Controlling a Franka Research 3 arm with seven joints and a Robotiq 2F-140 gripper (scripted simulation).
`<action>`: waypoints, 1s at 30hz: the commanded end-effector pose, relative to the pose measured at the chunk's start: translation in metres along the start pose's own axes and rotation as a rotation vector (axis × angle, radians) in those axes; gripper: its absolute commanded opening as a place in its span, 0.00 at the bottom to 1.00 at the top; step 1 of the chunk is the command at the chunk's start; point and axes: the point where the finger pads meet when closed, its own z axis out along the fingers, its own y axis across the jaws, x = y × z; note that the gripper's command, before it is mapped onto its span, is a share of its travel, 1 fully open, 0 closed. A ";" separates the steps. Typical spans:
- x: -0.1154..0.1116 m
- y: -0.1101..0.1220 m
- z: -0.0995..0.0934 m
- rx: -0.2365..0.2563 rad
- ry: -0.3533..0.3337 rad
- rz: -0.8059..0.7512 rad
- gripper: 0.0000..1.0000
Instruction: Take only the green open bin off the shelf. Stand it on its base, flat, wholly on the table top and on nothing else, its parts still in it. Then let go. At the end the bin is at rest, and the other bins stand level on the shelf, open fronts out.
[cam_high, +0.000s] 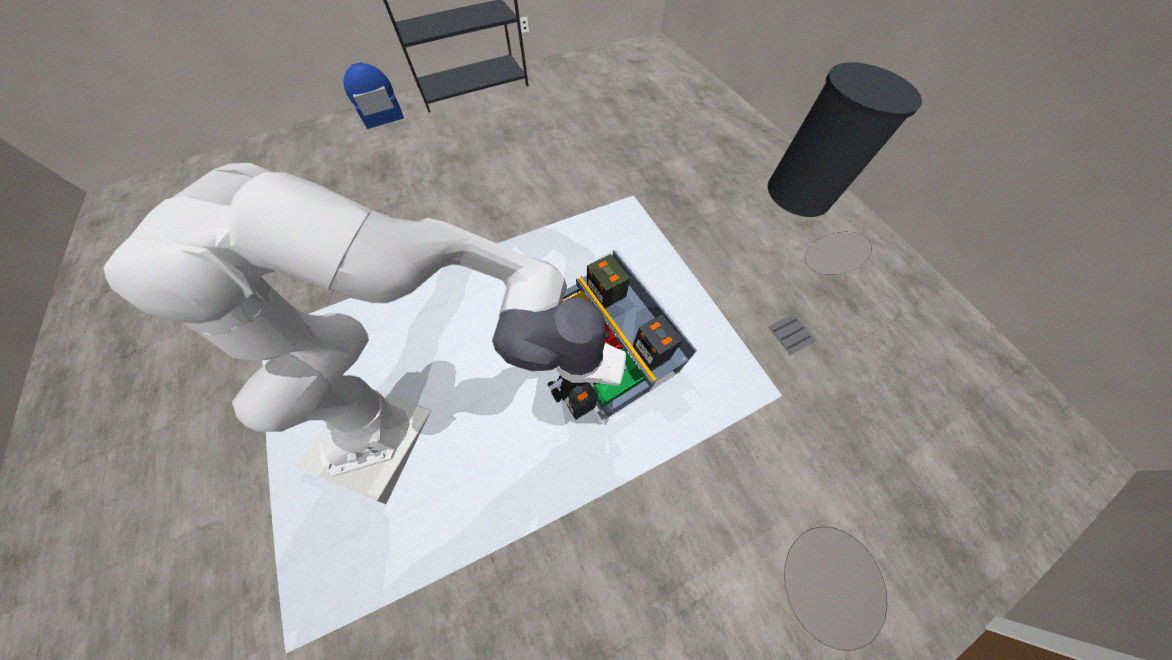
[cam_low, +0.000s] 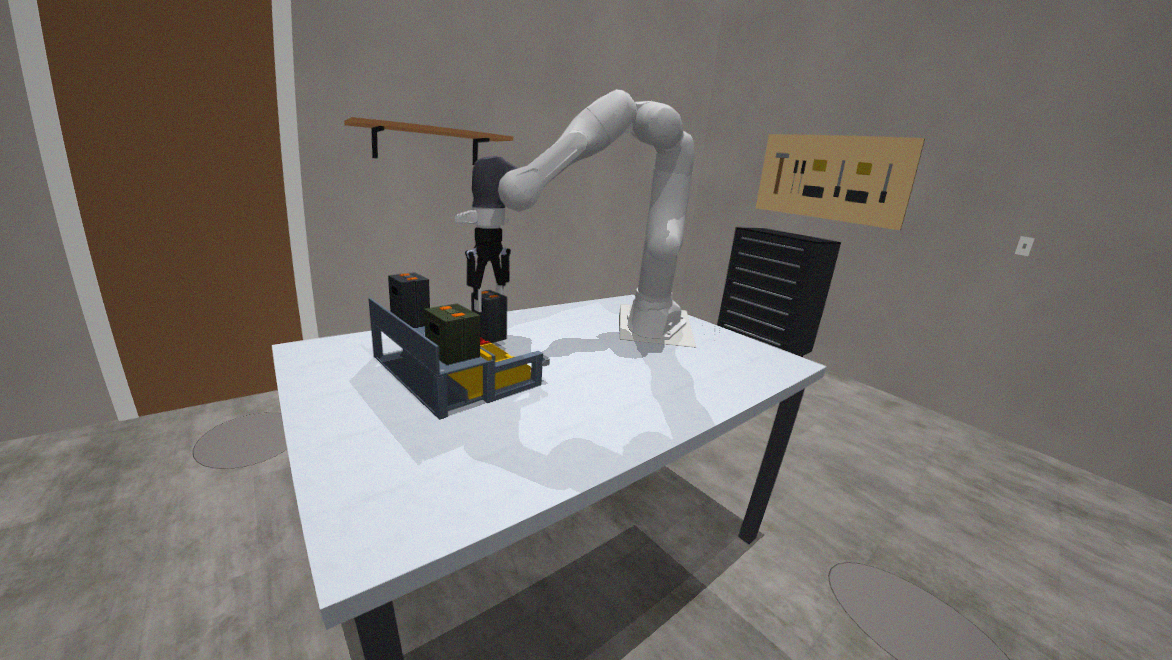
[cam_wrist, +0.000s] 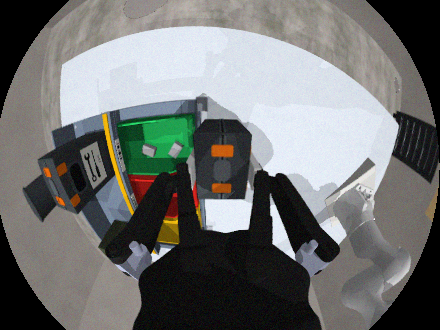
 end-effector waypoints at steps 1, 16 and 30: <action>0.005 -0.006 -0.009 0.015 0.018 -0.004 0.00; 0.004 -0.005 -0.007 0.013 0.015 -0.003 0.00; 0.001 -0.002 -0.003 0.004 0.005 -0.001 0.00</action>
